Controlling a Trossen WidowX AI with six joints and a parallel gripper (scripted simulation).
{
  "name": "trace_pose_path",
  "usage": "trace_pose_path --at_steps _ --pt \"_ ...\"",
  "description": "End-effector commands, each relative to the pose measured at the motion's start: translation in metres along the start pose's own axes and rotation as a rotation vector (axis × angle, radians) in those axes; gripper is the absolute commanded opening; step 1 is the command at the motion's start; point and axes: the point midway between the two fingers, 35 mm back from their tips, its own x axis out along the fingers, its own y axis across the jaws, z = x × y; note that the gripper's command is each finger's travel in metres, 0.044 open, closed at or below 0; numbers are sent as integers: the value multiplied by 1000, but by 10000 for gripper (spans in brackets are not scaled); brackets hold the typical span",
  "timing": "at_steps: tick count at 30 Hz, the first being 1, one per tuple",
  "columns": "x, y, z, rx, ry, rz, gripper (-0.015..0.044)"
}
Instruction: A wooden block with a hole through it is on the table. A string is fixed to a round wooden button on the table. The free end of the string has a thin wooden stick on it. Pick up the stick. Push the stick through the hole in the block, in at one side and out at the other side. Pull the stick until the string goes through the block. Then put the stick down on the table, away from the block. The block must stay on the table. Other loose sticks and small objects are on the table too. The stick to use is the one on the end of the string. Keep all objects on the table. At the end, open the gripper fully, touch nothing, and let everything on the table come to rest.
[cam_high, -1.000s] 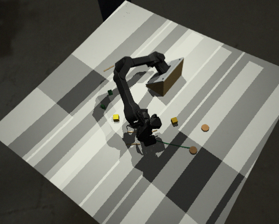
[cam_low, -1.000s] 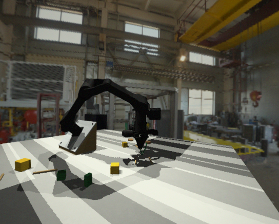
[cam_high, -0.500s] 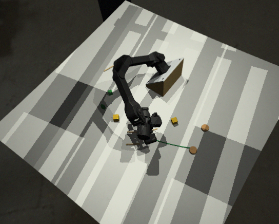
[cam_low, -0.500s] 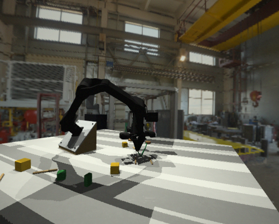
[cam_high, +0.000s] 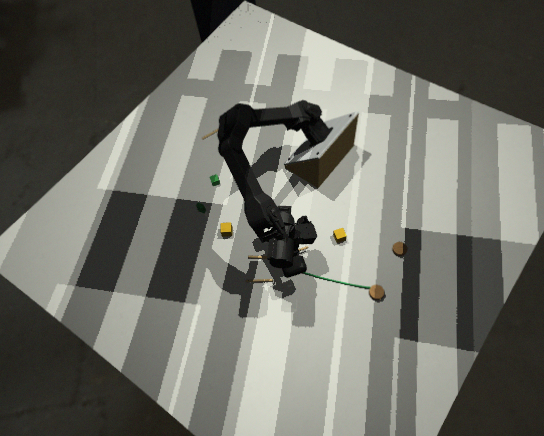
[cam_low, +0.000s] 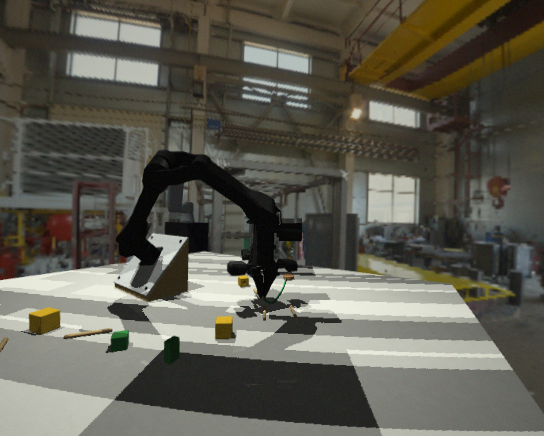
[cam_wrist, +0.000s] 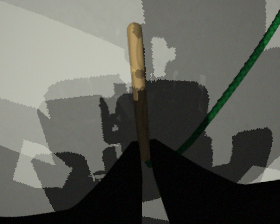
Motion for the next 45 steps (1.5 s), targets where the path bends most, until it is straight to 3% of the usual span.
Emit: trace_pose_path --at_steps 1,45 --pt "0 4 -1 -2 5 -1 0" --pt "-2 0 53 -4 4 -6 0"
